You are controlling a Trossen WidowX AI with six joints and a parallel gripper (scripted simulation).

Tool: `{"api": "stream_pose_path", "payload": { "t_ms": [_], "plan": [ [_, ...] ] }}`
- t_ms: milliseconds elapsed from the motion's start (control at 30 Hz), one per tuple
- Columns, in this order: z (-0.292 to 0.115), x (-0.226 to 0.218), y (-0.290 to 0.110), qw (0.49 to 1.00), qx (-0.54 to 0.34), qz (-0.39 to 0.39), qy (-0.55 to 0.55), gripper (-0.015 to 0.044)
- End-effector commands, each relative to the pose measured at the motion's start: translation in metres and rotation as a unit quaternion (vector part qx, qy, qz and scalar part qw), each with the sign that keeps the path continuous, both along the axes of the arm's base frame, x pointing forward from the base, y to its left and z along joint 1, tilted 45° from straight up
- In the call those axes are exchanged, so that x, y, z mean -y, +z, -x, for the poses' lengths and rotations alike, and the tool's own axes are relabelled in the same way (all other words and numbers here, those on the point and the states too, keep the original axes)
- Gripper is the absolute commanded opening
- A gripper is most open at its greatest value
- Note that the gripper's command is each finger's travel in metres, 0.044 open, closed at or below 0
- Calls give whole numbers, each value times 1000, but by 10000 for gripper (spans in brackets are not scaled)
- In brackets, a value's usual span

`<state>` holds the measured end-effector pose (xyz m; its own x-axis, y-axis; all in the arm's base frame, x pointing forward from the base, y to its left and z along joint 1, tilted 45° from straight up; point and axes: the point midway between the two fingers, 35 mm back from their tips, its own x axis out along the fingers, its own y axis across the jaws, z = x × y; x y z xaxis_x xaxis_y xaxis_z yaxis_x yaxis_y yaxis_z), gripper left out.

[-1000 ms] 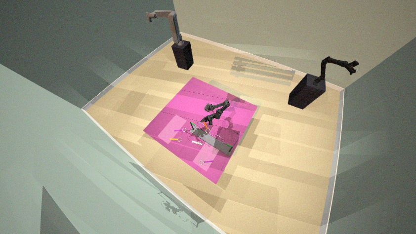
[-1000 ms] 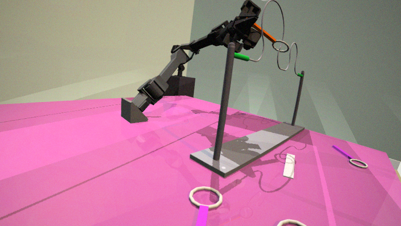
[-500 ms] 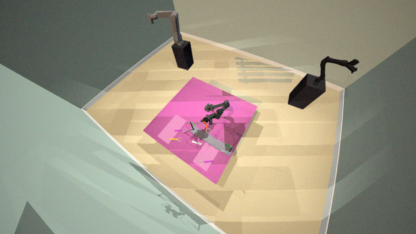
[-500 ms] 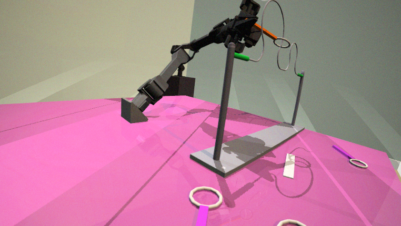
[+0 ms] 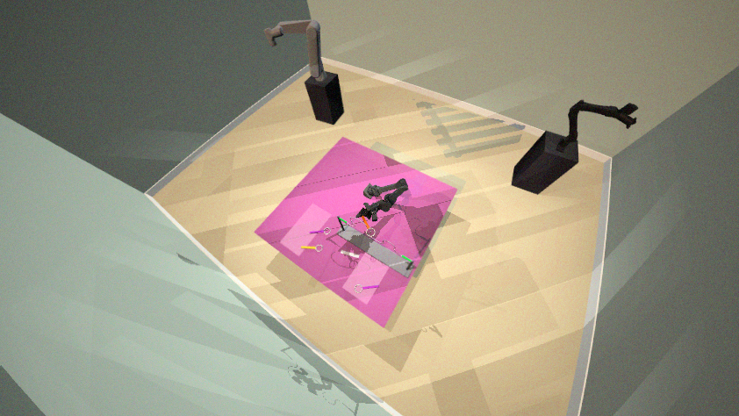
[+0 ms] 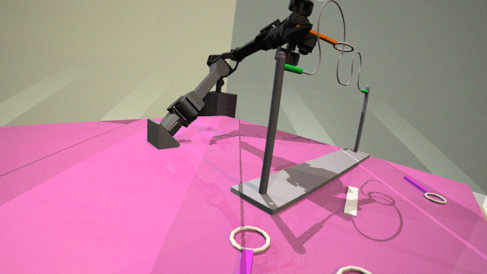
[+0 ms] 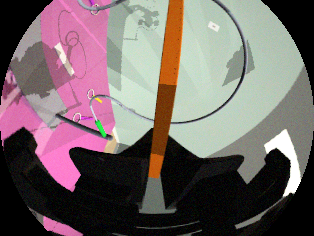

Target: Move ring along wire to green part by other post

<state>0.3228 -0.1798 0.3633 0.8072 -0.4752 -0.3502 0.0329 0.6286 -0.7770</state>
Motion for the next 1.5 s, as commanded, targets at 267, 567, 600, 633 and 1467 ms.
{"api": "stream_pose_path", "payload": {
  "t_ms": [267, 567, 600, 633, 1467],
  "plan": [
    [-1, -4, -3, 997, 15, -73, 3, -150],
    [-2, -7, -6, 991, 25, -129, 5, -150],
    [-2, -7, -6, 991, 26, -135, 5, -150],
    [-2, -7, -6, 990, 27, -141, 5, -150],
    [-4, -17, -13, 955, 55, -291, 9, -150]
  ]
}}
